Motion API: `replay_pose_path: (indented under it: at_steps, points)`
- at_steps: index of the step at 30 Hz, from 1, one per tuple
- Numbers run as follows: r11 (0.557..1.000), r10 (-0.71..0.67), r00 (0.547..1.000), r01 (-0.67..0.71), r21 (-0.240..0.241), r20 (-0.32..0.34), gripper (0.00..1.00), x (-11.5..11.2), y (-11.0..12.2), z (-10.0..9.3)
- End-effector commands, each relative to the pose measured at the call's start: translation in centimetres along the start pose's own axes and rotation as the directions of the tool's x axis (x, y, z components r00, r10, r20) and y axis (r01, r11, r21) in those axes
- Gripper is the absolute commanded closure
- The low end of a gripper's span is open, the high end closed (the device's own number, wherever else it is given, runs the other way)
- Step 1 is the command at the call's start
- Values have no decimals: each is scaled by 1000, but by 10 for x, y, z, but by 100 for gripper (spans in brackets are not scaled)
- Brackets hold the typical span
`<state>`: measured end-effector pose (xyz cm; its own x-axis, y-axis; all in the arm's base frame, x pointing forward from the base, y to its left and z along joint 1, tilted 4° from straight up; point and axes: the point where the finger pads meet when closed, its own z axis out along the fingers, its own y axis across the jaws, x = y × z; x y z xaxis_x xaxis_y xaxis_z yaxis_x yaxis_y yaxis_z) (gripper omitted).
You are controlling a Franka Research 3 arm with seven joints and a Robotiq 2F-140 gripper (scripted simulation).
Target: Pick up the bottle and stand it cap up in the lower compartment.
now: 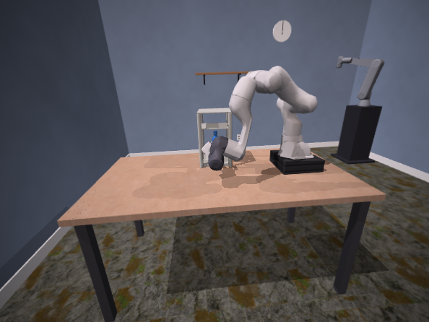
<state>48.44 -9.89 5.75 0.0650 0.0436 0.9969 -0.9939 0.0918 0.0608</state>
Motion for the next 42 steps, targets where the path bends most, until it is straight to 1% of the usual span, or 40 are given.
replay_pose_path:
  at_steps: [1, 7, 14, 42]
  points:
    - [1000, 19, 1000, -19, 10, 4, 100, 1, -4, 4]
    - [1000, 19, 1000, -19, 10, 4, 100, 1, -4, 15]
    - [1000, 19, 1000, -19, 10, 4, 100, 1, -4, 21]
    - [1000, 19, 1000, -19, 10, 4, 100, 1, -4, 23]
